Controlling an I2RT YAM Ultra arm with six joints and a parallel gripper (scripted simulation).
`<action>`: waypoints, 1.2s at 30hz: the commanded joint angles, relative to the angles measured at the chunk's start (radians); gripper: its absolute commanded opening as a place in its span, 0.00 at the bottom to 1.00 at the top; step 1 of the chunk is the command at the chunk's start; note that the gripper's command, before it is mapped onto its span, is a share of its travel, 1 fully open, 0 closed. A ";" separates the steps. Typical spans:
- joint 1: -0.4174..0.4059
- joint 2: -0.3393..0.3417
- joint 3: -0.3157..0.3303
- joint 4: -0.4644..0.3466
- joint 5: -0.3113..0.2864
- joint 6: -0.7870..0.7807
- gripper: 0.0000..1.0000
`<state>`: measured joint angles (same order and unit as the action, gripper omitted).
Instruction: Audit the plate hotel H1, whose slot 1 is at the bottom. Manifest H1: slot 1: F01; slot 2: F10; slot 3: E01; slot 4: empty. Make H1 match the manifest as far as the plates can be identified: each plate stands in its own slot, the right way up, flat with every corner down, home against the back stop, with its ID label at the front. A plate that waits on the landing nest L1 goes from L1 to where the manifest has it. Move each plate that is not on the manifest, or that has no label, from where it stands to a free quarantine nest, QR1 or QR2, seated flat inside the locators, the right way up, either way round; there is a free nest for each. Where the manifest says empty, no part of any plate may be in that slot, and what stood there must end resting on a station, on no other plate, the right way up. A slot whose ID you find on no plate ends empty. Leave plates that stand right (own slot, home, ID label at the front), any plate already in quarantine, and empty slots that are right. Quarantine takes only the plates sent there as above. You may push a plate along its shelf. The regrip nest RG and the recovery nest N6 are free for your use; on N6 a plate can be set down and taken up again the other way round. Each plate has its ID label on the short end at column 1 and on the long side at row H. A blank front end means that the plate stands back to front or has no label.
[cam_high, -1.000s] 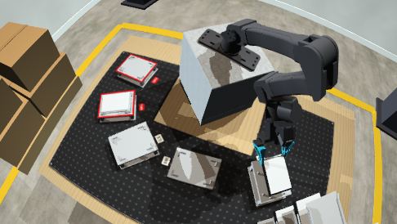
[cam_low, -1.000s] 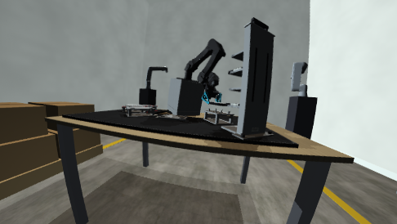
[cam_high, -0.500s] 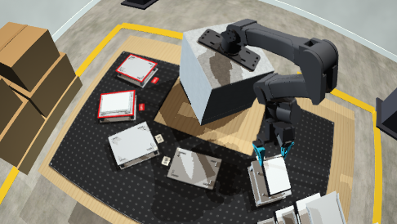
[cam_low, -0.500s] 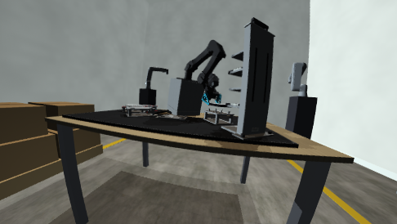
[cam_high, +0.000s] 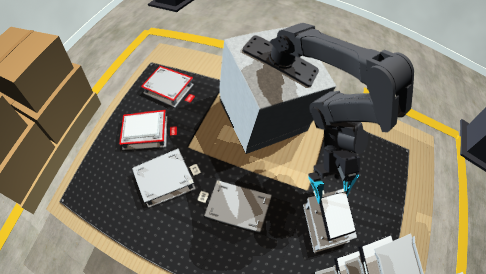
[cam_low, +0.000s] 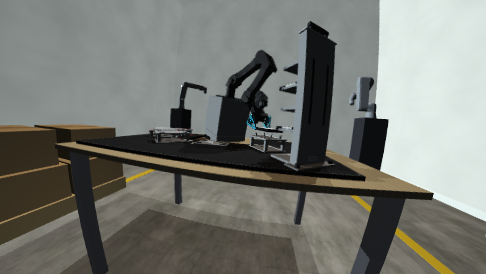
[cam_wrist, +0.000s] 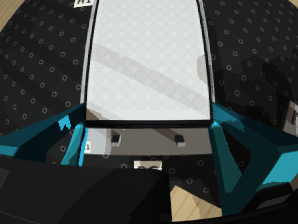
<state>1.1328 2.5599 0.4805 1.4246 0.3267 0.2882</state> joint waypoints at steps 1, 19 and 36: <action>-0.003 -0.002 0.002 0.022 0.002 -0.001 0.86; -0.003 0.040 0.023 0.042 0.002 -0.001 0.86; -0.004 0.078 0.045 0.059 0.001 -0.002 0.86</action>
<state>1.1301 2.6423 0.5247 1.4635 0.3267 0.2878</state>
